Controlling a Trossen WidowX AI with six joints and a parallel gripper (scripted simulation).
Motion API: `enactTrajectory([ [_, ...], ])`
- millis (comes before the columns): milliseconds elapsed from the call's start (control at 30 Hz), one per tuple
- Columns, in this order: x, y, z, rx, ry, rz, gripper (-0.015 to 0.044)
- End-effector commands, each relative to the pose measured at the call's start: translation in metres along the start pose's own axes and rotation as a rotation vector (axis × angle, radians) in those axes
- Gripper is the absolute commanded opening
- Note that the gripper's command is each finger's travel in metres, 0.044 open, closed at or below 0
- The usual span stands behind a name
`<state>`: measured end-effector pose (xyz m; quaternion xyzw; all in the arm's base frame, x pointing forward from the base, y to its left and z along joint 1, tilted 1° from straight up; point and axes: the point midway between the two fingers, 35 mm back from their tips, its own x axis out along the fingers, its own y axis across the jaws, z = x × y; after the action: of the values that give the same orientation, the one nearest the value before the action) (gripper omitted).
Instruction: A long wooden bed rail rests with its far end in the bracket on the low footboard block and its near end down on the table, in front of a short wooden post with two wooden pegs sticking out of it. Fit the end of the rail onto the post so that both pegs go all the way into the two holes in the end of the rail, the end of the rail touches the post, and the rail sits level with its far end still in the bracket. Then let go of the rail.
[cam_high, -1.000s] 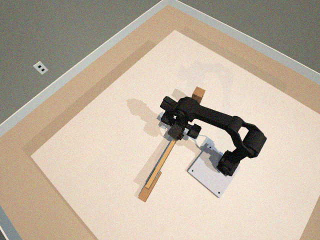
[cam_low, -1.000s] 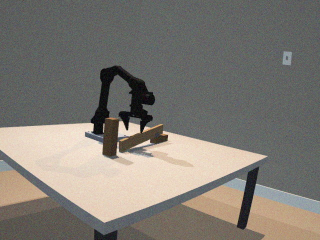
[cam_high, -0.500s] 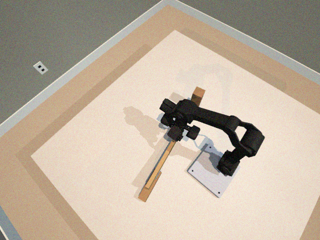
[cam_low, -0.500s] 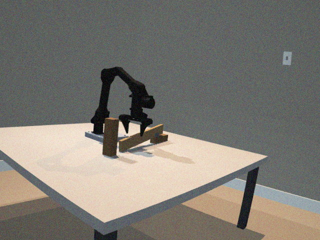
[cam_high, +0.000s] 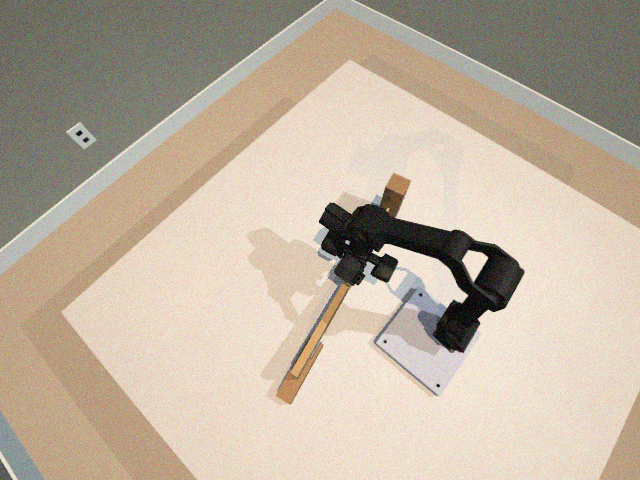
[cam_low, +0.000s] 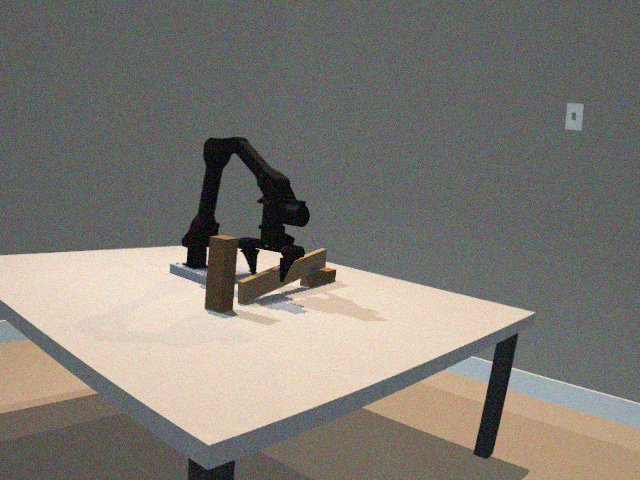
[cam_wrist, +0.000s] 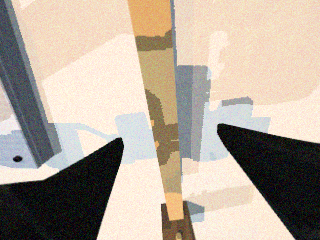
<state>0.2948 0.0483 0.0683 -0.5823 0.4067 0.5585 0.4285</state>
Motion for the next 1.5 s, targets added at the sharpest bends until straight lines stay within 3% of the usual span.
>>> enactTrajectory([
  [0,0.008,0.002,-0.001,0.006,0.004,0.011,0.044],
  [500,0.029,0.004,0.0,0.006,0.004,0.011,0.044],
  [967,0.029,0.004,0.0,0.006,0.004,0.011,0.0072],
  [1267,0.029,0.004,0.0,0.006,0.004,0.011,0.0],
  [1467,0.029,0.004,0.0,0.006,0.004,0.011,0.0],
])
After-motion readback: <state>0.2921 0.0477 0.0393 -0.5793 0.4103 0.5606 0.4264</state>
